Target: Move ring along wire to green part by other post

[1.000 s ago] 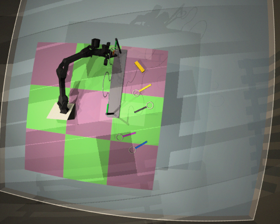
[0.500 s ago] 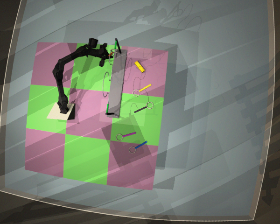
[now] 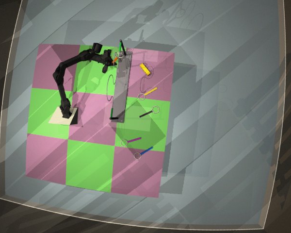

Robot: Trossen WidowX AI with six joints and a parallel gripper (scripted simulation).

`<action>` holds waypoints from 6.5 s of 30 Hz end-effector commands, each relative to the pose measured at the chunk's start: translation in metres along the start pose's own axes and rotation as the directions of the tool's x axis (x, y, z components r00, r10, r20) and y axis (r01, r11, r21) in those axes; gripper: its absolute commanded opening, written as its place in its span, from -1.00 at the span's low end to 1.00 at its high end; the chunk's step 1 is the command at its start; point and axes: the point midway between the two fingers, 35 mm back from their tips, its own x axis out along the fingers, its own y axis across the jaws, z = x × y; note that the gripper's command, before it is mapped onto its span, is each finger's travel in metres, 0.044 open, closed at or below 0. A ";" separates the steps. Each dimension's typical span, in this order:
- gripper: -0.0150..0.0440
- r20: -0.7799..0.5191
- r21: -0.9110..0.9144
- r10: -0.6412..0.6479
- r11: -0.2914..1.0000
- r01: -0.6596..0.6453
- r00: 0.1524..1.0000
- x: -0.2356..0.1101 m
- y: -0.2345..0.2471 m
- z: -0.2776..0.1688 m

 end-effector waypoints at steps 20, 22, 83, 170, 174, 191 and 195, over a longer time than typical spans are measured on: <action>-1.00 0.060 -0.406 -0.233 0.883 0.237 0.971 -0.010 -0.078 0.018; -1.00 0.071 -0.443 -0.254 0.858 0.258 0.965 -0.012 -0.085 0.021; -1.00 0.483 -0.866 -0.490 -0.146 0.478 0.726 -0.096 -0.157 0.166; -1.00 0.010 -0.157 -0.024 0.987 0.025 1.000 -0.060 -0.094 0.104; -1.00 0.011 -0.083 0.021 0.996 -0.021 1.000 -0.059 -0.088 0.103; -1.00 0.052 0.225 0.207 0.951 -0.213 0.977 -0.060 -0.061 0.105; -1.00 0.071 0.294 0.247 0.921 -0.257 0.967 -0.061 -0.055 0.107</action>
